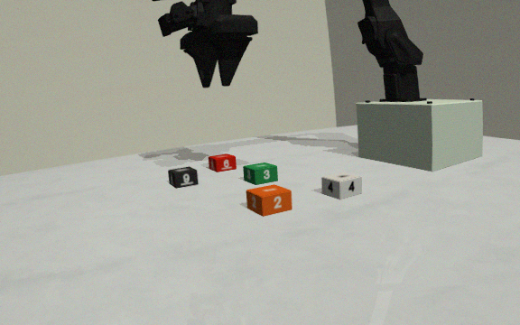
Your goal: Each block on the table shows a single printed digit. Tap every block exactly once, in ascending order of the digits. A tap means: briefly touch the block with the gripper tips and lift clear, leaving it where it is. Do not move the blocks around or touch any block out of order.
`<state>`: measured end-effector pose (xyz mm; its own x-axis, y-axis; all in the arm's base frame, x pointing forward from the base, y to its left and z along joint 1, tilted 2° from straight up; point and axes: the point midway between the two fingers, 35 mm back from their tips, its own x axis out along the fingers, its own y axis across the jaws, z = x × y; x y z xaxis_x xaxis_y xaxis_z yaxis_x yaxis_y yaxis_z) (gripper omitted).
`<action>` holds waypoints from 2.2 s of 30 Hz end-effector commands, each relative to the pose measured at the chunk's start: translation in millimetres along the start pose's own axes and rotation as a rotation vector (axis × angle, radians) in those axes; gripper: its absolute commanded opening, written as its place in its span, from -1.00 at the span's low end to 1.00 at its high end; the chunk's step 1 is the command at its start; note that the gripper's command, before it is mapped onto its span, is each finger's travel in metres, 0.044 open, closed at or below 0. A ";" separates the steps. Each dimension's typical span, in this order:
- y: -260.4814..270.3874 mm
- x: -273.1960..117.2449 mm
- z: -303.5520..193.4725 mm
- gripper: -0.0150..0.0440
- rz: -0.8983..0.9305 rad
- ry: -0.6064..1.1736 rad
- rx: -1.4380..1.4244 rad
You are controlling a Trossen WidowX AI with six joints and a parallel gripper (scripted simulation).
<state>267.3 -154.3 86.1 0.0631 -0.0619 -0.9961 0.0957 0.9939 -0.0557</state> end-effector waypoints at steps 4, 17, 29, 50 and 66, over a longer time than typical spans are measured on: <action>1.1 0.9 -3.7 0.86 0.022 0.021 -0.004; 1.1 0.9 -3.7 0.86 0.022 0.021 -0.004; 106.6 -1.5 -7.3 0.86 0.032 0.021 -0.003; 115.2 -1.8 -7.3 0.86 0.033 0.021 -0.003; 243.3 -7.5 -41.6 0.86 0.046 0.024 -0.003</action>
<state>251.6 90.0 78.0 0.0442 -0.0088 -0.9990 0.0761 0.9971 -0.0054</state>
